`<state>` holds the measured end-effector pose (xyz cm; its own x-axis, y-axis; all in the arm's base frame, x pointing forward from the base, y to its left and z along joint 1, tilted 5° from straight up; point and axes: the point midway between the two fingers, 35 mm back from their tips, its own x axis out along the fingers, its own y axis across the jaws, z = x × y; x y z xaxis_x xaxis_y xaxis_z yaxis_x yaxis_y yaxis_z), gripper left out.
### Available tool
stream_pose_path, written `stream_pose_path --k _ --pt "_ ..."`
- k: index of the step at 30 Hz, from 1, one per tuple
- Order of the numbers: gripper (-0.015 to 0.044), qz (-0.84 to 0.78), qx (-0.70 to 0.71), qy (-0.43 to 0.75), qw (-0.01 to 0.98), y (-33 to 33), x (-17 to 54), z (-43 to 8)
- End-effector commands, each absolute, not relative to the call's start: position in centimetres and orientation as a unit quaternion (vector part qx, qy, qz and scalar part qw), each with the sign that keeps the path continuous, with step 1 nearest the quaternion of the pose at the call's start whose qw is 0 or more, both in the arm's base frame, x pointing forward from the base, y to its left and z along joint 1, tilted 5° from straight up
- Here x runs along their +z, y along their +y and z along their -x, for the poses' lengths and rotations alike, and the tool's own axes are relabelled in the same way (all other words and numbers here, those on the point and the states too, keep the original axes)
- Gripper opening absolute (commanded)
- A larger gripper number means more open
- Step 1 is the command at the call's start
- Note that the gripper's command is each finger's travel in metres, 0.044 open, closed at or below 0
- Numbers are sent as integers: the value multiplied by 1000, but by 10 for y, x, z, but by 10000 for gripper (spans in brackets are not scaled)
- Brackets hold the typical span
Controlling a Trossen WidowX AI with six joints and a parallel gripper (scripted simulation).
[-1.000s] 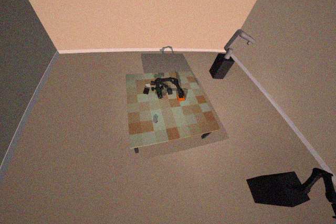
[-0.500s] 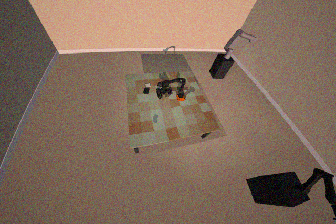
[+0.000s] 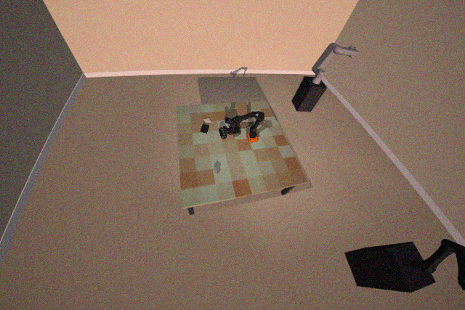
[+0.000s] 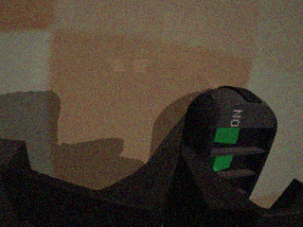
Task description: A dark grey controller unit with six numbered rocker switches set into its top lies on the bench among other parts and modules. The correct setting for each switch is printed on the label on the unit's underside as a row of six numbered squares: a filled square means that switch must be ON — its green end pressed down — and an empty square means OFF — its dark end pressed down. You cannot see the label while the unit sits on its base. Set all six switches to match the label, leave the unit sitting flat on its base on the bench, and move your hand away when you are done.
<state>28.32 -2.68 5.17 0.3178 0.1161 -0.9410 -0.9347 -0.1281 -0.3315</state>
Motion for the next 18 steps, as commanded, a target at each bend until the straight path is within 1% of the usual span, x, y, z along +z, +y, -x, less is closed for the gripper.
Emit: stream_pose_path --k 1,15,16,18 --pt "53 584 472 351 559 -29 53 -287" --pt "420 523 543 385 532 -92 79 -341" --pt "440 518 549 385 531 -96 80 -343" --pt "440 508 560 386 528 -106 82 -348"
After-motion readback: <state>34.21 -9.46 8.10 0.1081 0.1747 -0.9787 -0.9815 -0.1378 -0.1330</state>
